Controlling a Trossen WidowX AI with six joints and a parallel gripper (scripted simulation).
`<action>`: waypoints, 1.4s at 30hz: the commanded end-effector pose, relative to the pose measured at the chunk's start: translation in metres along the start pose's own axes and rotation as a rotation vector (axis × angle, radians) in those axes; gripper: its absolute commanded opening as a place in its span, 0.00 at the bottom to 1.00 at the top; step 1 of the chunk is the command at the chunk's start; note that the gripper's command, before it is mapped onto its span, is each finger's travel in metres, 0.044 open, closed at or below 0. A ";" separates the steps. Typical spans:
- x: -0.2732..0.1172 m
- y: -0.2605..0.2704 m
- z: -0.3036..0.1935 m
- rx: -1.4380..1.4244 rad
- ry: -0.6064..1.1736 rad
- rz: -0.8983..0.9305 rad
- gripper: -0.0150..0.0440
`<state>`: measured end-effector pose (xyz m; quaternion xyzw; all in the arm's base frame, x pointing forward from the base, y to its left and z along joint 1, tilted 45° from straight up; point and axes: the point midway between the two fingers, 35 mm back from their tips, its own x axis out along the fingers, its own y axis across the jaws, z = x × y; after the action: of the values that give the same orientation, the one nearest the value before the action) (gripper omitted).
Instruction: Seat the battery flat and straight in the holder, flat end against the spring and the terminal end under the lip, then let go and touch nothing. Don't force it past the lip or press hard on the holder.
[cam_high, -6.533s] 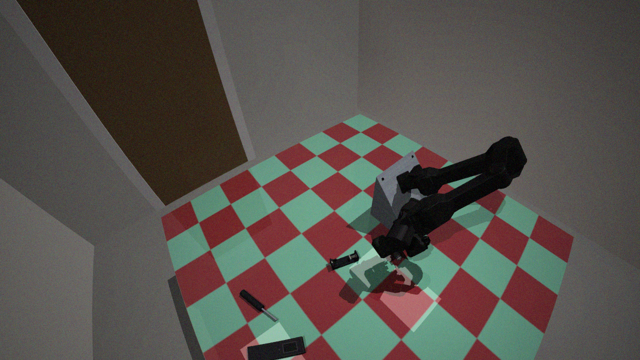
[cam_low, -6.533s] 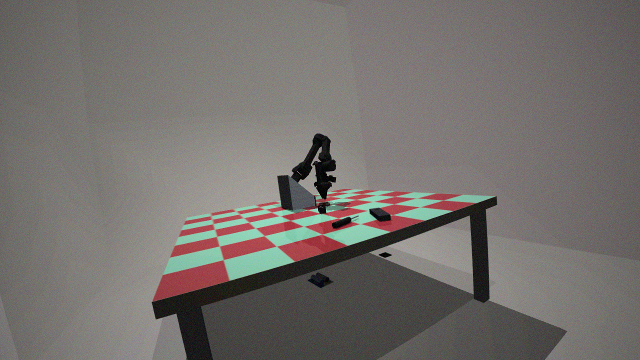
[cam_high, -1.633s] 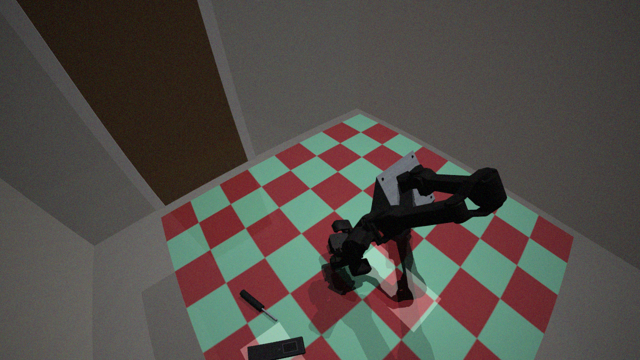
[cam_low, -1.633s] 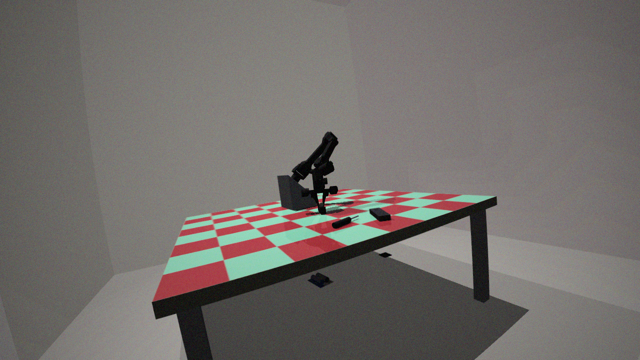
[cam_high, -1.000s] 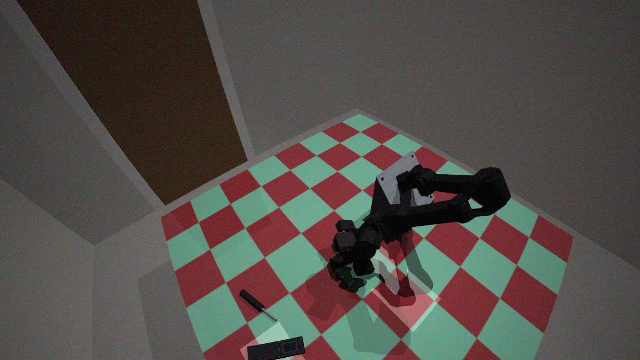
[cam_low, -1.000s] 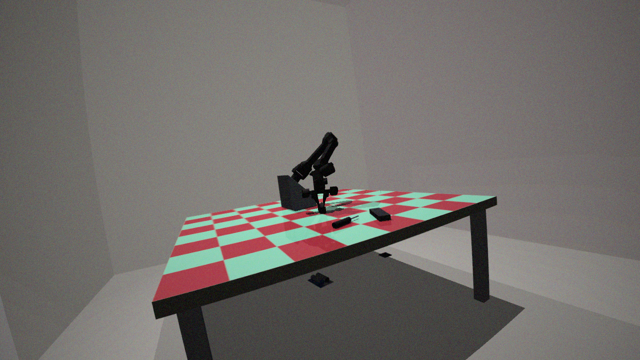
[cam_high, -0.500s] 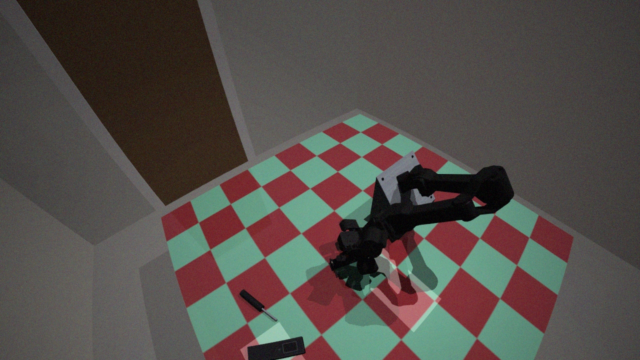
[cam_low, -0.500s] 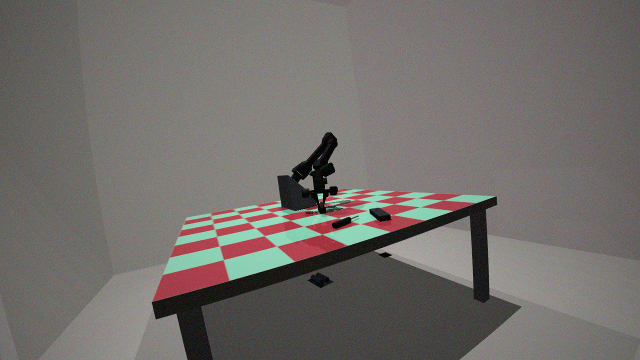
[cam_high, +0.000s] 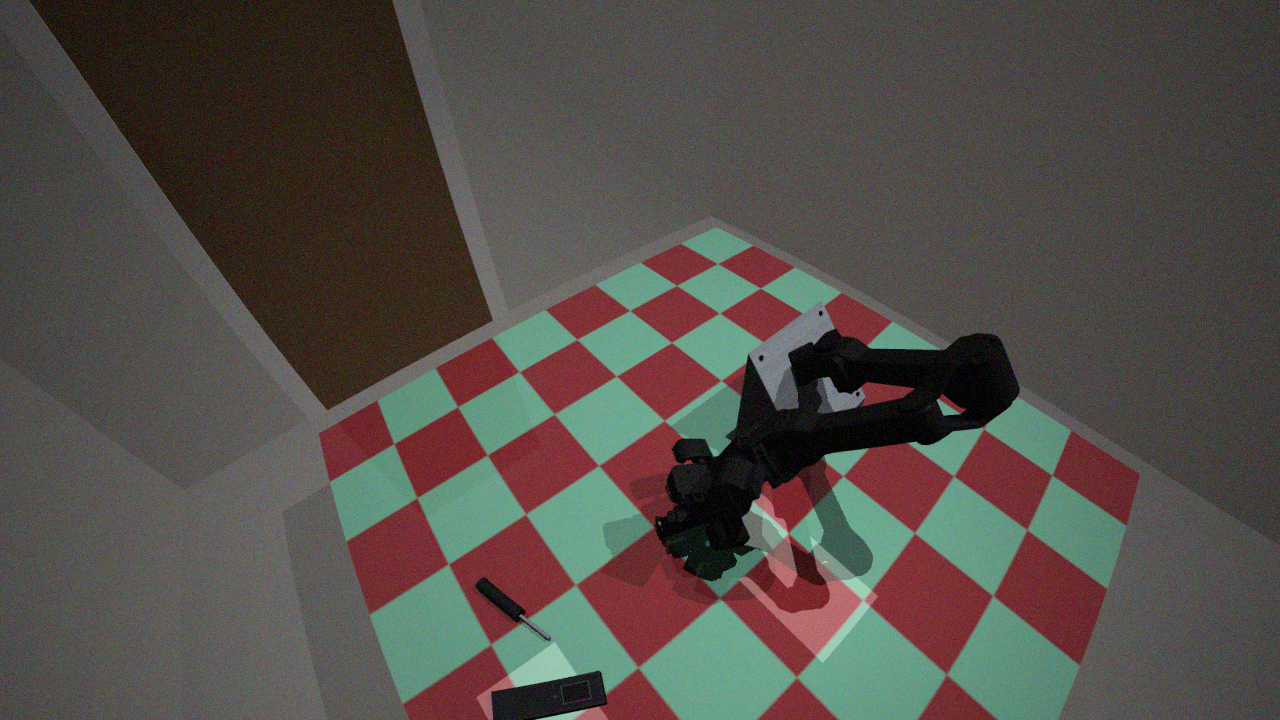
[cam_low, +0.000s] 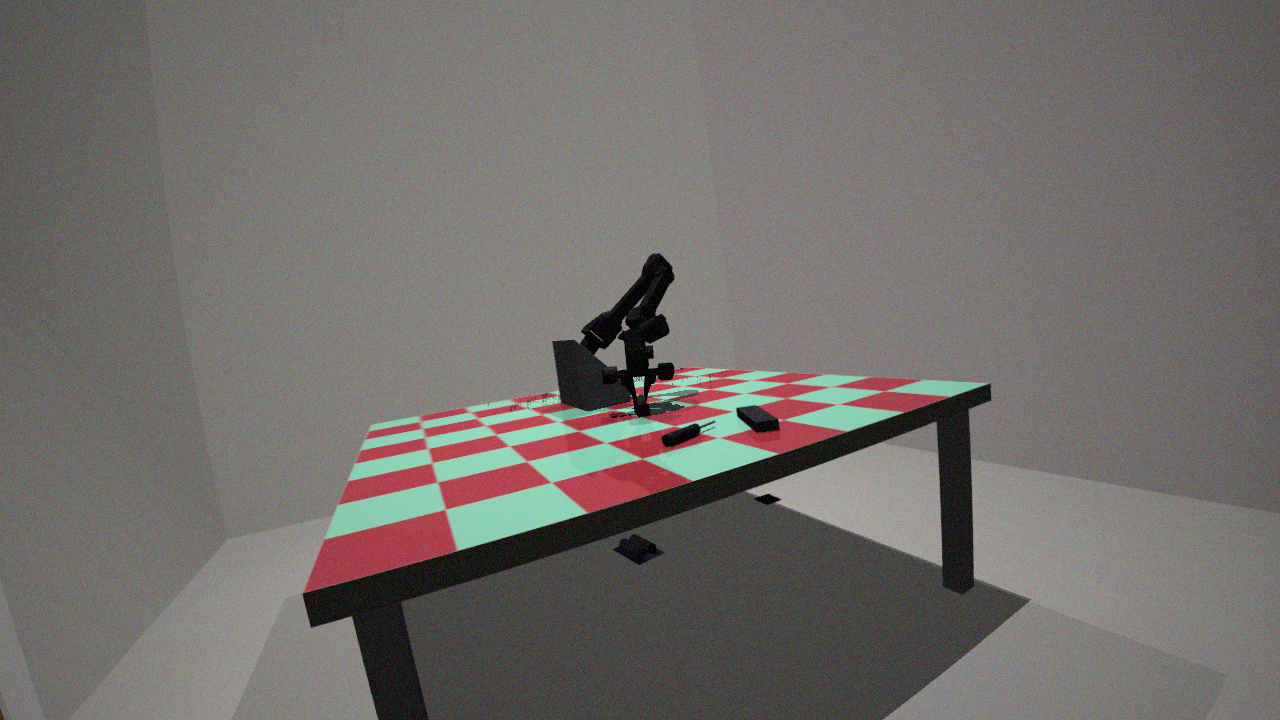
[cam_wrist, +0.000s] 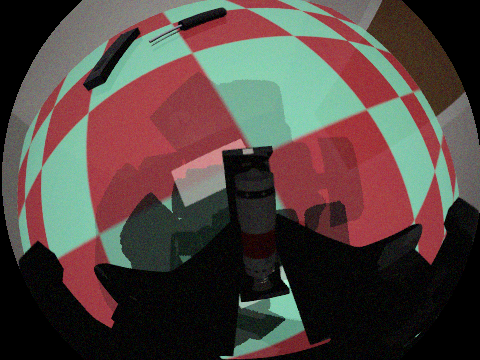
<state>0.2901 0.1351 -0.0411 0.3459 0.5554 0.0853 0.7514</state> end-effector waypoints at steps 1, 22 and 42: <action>0.003 -0.003 -0.003 -0.001 0.037 -0.009 0.35; 0.010 -0.005 0.001 -0.019 0.151 -0.036 0.35; 0.014 -0.004 0.001 -0.037 0.271 -0.049 0.35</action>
<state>0.3010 0.1375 -0.0498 0.3066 0.6427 0.1204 0.6917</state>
